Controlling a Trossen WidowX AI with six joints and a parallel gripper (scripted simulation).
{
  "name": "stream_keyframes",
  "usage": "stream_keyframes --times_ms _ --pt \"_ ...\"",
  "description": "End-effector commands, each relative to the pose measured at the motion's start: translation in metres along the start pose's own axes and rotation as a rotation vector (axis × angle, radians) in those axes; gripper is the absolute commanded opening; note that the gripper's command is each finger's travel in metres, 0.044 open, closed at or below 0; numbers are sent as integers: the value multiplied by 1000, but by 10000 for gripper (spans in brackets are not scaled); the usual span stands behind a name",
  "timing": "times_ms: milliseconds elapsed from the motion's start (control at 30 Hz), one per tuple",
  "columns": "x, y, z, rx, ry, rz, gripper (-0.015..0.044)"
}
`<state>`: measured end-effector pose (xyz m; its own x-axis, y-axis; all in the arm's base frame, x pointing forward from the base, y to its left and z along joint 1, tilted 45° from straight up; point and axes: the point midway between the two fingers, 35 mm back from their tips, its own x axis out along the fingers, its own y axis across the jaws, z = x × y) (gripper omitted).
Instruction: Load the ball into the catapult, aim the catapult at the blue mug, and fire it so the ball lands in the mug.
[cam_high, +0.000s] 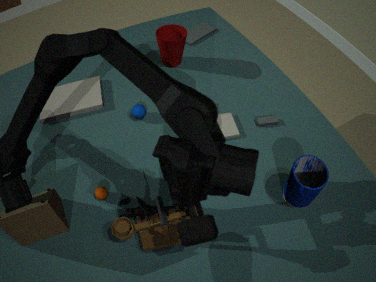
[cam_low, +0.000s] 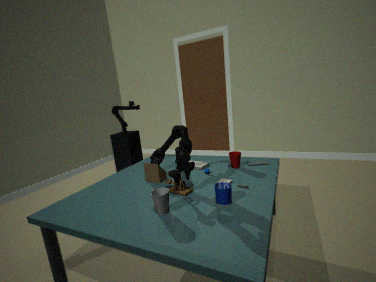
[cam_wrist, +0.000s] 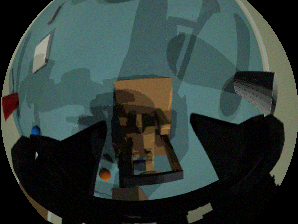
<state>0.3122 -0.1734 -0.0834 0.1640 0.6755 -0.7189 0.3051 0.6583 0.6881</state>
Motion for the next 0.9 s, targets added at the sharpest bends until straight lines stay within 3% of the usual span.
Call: stream_keyframes --times_ms 0,700,867 --pt "8 1 -2 7 3 6 440" --pt "37 2 -3 6 4 9 440" --pt "34 1 -1 -1 1 3 309"
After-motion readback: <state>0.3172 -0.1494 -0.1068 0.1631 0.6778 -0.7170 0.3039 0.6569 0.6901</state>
